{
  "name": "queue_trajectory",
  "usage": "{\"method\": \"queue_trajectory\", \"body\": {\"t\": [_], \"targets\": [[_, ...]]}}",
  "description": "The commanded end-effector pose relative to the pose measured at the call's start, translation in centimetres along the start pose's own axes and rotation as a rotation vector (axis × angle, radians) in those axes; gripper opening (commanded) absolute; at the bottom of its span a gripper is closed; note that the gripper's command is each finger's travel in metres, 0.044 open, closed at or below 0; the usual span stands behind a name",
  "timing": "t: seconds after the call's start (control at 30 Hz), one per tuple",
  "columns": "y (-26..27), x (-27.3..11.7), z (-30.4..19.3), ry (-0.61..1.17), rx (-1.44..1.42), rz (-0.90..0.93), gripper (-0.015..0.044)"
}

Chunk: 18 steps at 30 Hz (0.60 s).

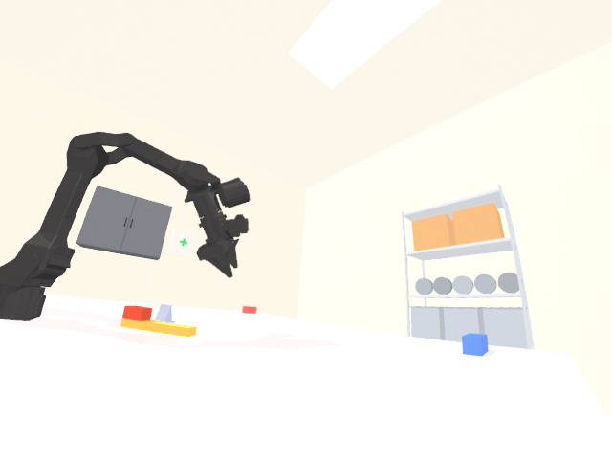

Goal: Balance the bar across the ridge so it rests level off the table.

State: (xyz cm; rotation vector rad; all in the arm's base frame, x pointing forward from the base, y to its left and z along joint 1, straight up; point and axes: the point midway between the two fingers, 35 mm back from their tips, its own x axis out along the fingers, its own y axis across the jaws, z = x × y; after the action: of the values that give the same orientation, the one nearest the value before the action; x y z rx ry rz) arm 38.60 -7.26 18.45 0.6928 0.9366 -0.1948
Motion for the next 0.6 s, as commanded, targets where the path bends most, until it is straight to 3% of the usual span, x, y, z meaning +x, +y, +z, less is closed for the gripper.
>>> {"method": "queue_trajectory", "body": {"t": [0.0,0.57], "targets": [[-1.8,-0.1,-2.6,0.093,0.012,-0.117,0.0315],[-6.8,-3.8,-10.0,0.397,0.026,-0.493,0.0315]]}}
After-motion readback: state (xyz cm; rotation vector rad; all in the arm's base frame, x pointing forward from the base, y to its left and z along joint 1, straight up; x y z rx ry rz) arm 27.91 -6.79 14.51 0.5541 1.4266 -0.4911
